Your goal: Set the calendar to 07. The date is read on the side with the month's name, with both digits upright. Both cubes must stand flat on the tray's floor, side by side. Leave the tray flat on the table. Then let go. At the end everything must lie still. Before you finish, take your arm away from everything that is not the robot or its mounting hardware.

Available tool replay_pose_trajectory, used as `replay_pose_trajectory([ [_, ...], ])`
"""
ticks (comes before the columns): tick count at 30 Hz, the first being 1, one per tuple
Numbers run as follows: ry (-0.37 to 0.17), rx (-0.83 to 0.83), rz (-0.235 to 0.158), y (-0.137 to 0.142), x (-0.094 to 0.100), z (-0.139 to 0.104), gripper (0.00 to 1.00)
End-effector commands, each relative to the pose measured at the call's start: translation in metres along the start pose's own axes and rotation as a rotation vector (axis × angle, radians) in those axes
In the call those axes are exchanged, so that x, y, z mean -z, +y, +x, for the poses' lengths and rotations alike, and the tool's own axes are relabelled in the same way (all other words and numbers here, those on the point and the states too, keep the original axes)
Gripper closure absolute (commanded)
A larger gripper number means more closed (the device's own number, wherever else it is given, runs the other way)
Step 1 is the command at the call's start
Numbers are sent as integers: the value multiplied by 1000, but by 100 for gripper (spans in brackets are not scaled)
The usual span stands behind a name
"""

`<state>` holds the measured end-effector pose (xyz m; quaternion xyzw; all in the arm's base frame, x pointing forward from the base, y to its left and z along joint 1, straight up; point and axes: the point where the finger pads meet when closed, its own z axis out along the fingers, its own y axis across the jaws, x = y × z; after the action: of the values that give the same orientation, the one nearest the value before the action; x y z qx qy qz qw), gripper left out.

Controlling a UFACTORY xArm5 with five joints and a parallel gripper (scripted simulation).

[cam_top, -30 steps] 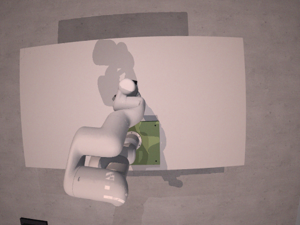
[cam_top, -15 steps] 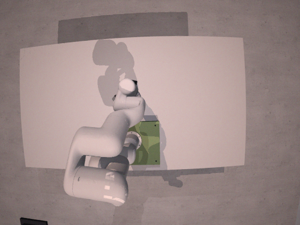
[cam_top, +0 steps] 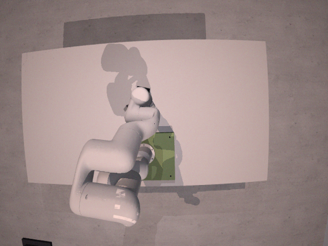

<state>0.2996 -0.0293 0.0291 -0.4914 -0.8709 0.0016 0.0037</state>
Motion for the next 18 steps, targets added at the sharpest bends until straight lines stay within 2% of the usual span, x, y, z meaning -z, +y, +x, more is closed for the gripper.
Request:
replay_pose_trajectory([
  [1, -2, 0, -3, -6, 0, -3, 0],
  [18, -1, 0, -3, -30, -4, -10, 0],
])
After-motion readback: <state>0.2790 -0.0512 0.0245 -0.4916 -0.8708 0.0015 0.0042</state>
